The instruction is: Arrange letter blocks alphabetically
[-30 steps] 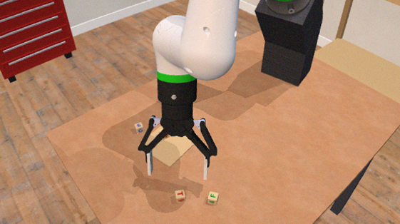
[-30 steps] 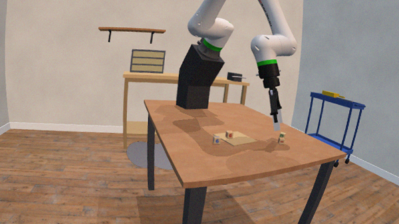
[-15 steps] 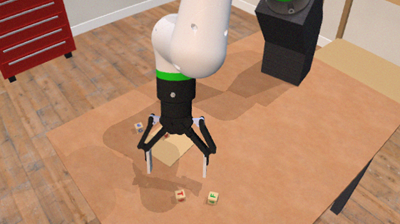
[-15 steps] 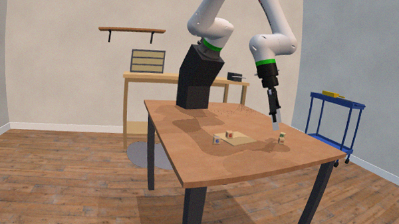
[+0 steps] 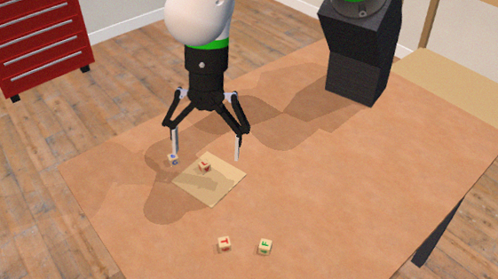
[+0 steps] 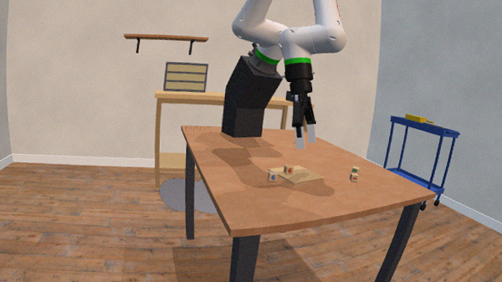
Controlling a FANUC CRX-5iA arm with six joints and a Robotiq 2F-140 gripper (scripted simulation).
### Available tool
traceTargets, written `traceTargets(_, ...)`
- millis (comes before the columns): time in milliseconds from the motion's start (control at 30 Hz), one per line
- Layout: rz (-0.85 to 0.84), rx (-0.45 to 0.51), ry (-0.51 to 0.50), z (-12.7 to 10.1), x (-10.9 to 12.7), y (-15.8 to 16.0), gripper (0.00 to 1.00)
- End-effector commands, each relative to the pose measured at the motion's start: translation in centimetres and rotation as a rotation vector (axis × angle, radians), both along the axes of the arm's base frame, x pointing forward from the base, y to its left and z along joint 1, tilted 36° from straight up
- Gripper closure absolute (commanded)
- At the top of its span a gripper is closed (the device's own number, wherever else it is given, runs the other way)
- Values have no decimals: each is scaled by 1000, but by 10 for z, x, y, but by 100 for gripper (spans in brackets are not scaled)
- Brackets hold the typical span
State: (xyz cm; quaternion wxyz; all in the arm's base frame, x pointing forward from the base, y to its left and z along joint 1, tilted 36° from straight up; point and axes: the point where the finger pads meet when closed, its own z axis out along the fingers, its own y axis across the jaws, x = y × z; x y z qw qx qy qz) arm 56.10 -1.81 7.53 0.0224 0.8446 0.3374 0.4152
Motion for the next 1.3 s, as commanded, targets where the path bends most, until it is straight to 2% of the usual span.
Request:
traceTargets(0,67,67,-56,-8,-17,-36,0)
traceTargets(133,67,67,-56,-11,-25,-48,0)
traceTargets(1267,67,67,-56,-11,-25,-48,0)
